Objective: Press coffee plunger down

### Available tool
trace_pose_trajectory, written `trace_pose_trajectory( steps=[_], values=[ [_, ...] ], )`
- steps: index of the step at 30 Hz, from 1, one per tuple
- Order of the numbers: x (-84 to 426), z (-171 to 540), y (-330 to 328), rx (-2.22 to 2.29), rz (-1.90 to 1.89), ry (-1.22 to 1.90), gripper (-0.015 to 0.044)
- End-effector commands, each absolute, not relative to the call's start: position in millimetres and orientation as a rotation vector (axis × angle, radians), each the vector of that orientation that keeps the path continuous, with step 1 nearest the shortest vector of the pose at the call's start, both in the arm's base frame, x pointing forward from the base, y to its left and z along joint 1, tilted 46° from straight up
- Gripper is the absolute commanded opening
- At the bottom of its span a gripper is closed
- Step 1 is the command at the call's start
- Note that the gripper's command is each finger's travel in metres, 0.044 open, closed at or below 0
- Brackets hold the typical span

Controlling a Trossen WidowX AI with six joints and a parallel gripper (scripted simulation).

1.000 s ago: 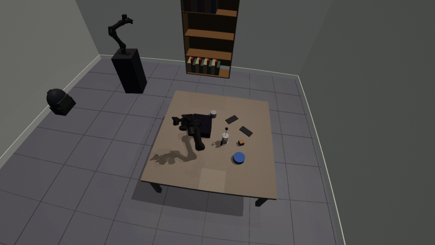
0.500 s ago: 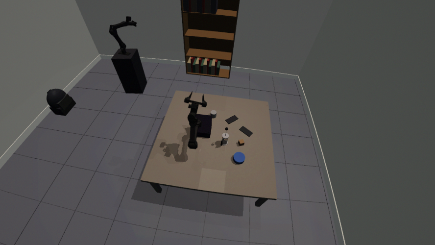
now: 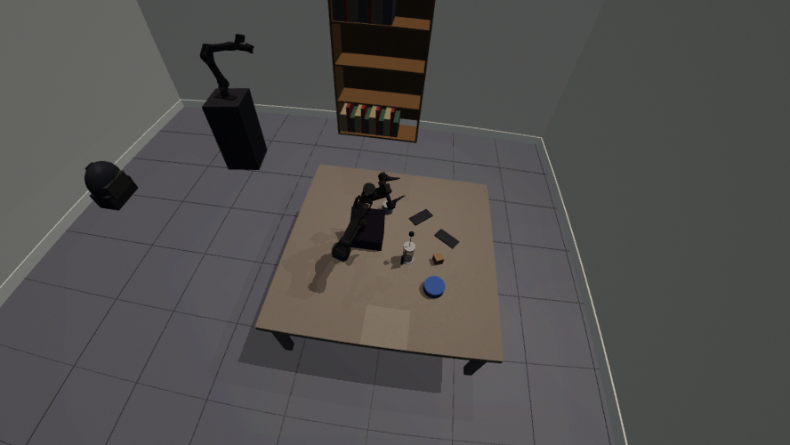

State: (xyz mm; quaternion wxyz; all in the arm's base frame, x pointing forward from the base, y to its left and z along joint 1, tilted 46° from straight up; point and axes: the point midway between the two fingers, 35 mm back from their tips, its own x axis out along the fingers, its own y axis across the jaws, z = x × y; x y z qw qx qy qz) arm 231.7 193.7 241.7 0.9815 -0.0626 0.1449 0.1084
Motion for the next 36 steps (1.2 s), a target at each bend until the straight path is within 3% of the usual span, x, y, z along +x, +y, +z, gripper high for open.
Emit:
trace_pose_trajectory(
  steps=[1, 7, 11, 36],
  values=[
    [255.2, 212.1, 134.5, -0.285, -0.125, 0.366, 0.044],
    [260.9, 198.5, 49.2, -0.572, -0.59, 0.412, 0.044],
    [255.3, 197.4, 36.4, -0.647, -0.678, 0.416, 0.044],
    [253.5, 155.1, -9.0, -0.653, -0.68, 0.419, 0.044]
  ],
)
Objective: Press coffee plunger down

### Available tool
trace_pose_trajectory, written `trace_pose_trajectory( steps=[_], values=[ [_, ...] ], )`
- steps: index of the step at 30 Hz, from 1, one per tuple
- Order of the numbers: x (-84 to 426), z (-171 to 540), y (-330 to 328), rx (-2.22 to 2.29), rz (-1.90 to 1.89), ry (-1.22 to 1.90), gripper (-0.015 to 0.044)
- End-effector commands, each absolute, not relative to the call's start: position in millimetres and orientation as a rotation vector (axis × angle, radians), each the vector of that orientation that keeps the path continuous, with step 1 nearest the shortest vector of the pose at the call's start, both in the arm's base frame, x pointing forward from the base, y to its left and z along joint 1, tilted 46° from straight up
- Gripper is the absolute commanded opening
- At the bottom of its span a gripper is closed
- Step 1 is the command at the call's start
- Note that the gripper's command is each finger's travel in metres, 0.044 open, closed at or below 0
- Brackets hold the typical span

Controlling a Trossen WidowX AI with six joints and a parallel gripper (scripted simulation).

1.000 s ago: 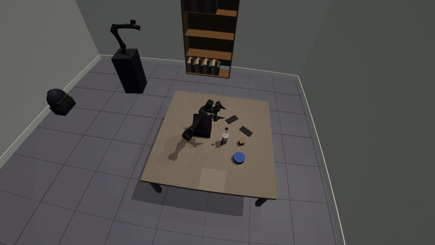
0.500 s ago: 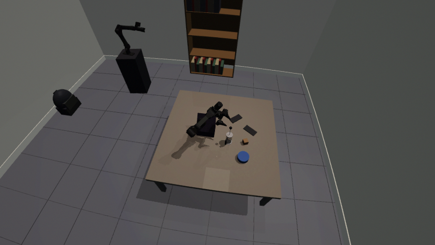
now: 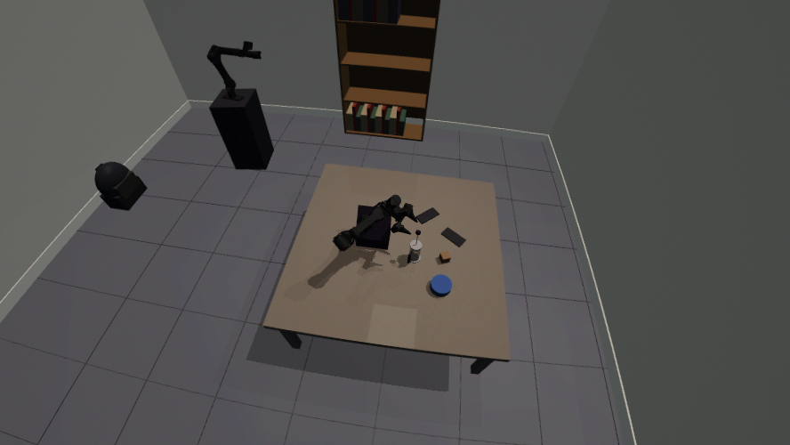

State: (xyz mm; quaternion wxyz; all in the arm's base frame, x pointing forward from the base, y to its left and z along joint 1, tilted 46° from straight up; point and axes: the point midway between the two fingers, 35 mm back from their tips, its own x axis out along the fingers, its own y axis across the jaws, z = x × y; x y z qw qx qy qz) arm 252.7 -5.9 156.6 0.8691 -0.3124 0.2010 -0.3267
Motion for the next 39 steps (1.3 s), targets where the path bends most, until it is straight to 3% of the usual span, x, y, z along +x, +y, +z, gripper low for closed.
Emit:
trace_pose_trajectory(
  steps=[1, 25, 37, 39],
  values=[
    [254.5, 154.7, -9.7, -0.653, -0.68, 0.42, 0.044],
    [279.5, 150.6, -35.6, -0.655, -0.682, 0.414, 0.044],
    [279.5, 150.6, -35.6, -0.655, -0.682, 0.414, 0.0125],
    [279.5, 150.6, -35.6, -0.655, -0.682, 0.414, 0.0119]
  ],
)
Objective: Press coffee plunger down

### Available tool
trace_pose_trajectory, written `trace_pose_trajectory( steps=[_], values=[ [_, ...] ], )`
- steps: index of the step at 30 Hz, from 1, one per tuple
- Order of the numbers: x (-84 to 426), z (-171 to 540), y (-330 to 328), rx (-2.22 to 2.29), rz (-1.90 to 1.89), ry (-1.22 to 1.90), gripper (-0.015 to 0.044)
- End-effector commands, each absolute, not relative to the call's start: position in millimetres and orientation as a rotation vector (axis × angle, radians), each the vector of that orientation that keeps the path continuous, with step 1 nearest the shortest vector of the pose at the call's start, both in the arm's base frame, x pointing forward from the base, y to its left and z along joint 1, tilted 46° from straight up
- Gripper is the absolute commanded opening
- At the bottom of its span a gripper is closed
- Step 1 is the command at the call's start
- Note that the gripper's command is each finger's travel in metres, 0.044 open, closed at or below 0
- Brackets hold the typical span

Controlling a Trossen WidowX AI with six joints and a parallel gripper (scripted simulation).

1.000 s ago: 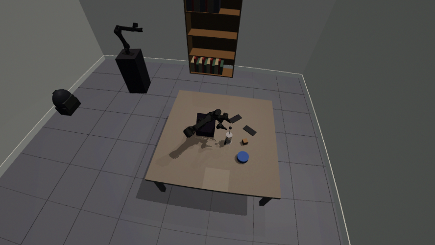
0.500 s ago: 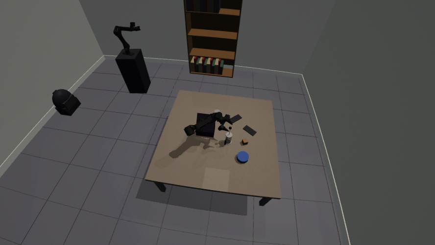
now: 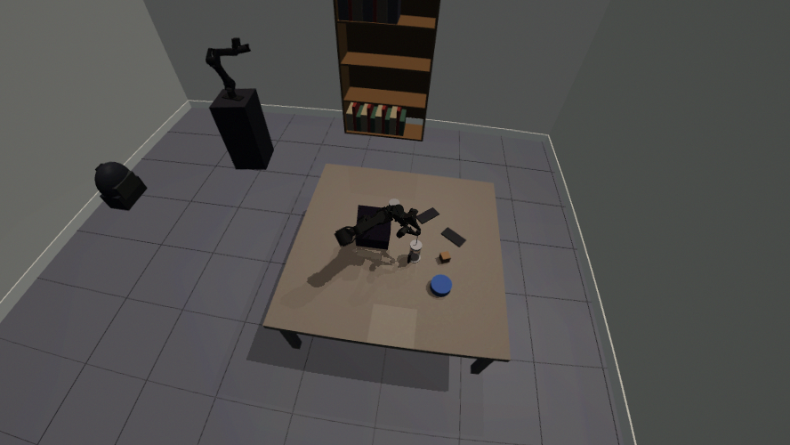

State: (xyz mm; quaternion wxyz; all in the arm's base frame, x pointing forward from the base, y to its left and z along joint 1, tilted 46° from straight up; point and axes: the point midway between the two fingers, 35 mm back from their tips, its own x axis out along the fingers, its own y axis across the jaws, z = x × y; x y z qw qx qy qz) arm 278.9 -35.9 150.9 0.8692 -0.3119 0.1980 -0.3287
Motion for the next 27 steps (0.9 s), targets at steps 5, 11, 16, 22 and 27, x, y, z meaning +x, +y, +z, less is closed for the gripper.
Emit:
trace_pose_trajectory(
  steps=[5, 11, 16, 22, 27],
  values=[
    [279.5, 150.6, -35.6, -0.655, -0.682, 0.414, 0.0119],
    [280.0, 149.3, -36.4, -0.654, -0.682, 0.414, 0.0119],
    [281.8, 143.4, -40.4, -0.653, -0.682, 0.417, 0.0119],
    [283.8, 135.5, -46.3, -0.65, -0.681, 0.419, 0.0119],
    [285.1, 129.1, -51.4, -0.649, -0.68, 0.421, 0.0119]
  ],
)
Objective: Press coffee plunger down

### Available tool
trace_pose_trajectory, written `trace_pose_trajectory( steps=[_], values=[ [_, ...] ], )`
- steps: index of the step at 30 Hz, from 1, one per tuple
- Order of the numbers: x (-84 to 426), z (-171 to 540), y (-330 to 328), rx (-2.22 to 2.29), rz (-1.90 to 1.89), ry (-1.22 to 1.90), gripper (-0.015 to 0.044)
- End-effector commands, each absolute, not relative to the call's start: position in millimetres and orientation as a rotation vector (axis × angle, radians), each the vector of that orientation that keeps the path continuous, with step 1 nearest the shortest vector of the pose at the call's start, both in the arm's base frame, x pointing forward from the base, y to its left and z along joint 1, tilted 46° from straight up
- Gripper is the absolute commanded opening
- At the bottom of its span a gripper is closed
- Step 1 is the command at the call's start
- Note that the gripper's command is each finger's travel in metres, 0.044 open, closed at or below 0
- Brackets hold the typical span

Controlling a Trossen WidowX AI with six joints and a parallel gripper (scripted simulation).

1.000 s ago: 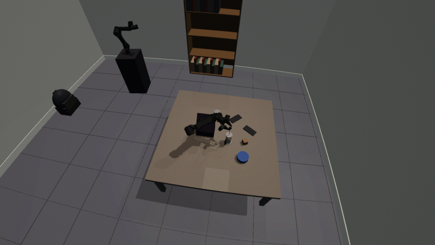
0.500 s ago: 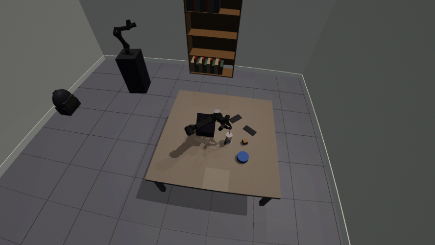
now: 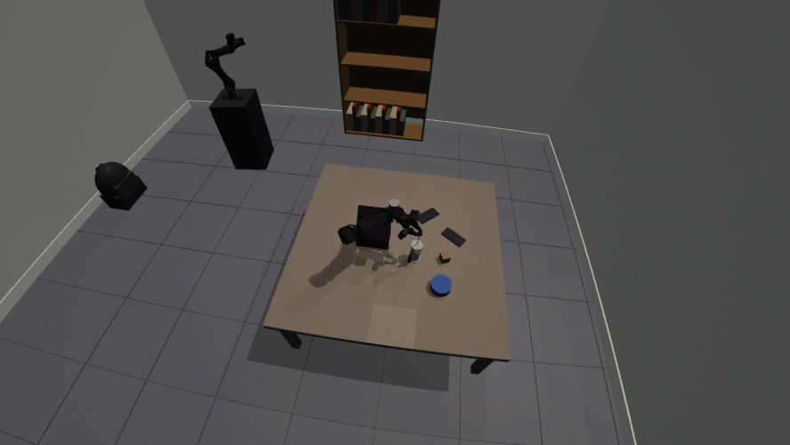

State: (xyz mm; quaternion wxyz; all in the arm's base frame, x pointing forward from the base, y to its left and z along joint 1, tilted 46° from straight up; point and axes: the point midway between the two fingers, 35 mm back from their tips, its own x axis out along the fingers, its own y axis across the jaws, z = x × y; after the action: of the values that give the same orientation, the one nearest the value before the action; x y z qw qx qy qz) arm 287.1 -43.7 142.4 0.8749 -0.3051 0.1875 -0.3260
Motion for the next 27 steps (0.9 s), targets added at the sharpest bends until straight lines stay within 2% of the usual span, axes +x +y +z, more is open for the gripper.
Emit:
trace_pose_trajectory(
  steps=[1, 27],
  values=[
    [285.4, 127.8, -52.5, -0.649, -0.68, 0.421, 0.0119],
    [288.4, 97.1, -82.9, -0.65, -0.68, 0.42, 0.0119]
  ],
)
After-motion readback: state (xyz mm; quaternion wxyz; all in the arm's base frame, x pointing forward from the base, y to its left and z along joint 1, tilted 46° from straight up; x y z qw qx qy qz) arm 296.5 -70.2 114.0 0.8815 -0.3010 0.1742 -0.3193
